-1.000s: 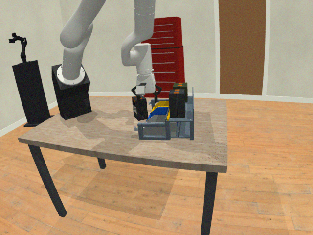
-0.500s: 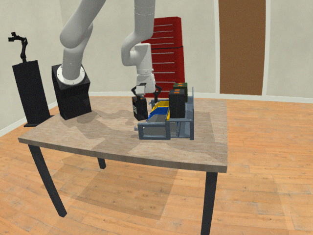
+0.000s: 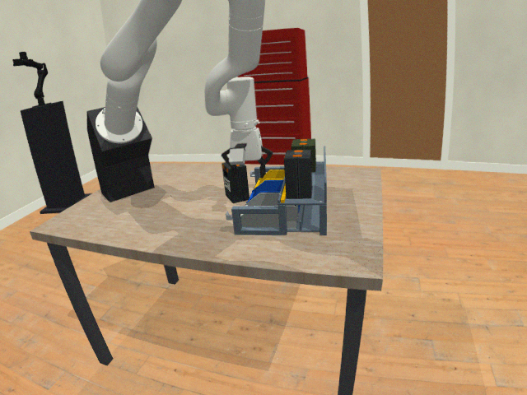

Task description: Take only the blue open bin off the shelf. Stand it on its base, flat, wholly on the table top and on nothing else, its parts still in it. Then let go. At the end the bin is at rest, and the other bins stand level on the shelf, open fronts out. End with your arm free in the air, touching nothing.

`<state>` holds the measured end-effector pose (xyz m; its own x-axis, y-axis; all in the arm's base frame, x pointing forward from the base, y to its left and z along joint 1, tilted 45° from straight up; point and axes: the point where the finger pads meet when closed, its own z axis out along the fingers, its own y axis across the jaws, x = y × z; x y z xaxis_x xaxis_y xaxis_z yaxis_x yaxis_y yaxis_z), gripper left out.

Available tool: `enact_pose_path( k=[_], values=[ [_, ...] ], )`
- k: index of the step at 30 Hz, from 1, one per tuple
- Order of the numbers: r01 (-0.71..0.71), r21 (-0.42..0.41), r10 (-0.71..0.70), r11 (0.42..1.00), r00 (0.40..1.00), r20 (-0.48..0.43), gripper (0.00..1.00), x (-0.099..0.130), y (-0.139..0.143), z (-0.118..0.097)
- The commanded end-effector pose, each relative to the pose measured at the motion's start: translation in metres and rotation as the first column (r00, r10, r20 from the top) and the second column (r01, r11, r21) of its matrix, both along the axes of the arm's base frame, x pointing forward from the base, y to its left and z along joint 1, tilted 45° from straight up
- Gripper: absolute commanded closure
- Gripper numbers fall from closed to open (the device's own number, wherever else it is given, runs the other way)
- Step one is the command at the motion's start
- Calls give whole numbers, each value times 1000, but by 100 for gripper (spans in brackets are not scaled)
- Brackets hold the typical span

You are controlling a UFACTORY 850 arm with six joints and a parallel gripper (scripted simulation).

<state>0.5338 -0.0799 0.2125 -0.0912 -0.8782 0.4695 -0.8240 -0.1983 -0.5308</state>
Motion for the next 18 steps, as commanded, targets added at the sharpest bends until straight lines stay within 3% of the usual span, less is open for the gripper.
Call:
enact_pose_path(
  k=[1, 11, 16, 18],
  values=[
    [-1, 0, 1, 1000, 1000, 2, 0, 9, -6, -11],
    [-1, 0, 1, 1000, 1000, 2, 0, 9, -6, -11],
    [-1, 0, 1, 1000, 1000, 2, 0, 34, -25, -44],
    [-1, 0, 1, 1000, 1000, 2, 0, 34, -25, -44]
  ],
)
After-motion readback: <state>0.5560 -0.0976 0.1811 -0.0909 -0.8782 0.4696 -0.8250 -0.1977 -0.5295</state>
